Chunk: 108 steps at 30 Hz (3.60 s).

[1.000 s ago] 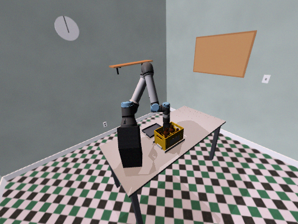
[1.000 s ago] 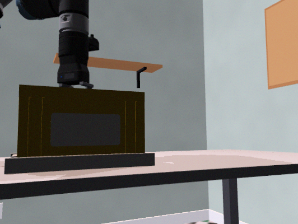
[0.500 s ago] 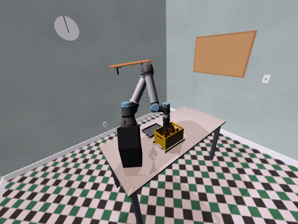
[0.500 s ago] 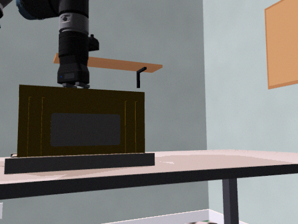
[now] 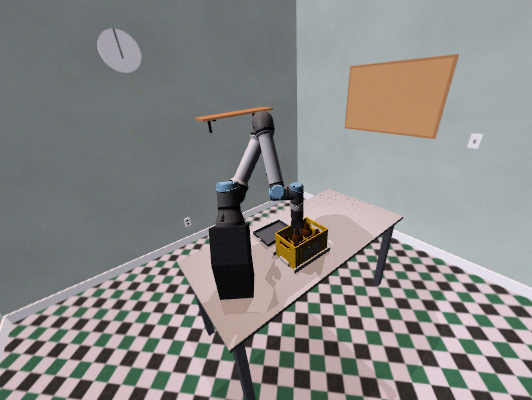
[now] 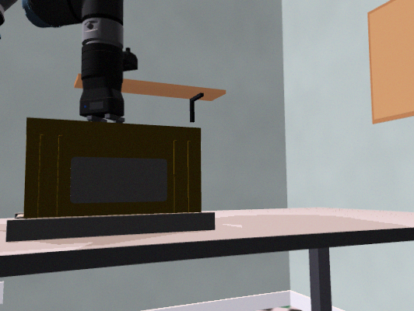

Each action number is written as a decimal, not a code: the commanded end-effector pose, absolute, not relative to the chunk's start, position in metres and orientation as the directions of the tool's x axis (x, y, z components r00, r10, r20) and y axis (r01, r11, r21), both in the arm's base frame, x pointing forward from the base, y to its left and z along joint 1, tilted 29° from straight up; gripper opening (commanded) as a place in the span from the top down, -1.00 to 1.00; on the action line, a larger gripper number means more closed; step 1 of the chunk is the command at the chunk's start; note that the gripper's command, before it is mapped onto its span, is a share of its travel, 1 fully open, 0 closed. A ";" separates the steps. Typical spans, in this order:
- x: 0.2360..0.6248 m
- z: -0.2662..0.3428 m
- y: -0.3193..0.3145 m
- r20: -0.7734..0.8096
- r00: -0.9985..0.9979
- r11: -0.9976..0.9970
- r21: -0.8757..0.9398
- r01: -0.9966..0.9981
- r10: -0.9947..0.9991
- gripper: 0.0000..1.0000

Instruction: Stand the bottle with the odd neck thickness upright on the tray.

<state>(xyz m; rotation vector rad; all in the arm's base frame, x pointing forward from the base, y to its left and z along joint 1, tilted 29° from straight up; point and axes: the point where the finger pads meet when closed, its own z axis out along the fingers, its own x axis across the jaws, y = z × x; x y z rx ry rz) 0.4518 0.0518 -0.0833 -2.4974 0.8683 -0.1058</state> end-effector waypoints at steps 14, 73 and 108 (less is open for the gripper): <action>0.452 -0.083 0.052 -0.084 0.794 -0.677 -0.474 -0.563 -0.601 1.00; 0.452 -0.083 0.052 -0.084 0.794 -0.677 -0.474 -0.563 -0.601 -1.00; 0.437 -0.026 0.024 -0.084 0.794 -0.677 -0.474 -0.563 -0.601 -1.00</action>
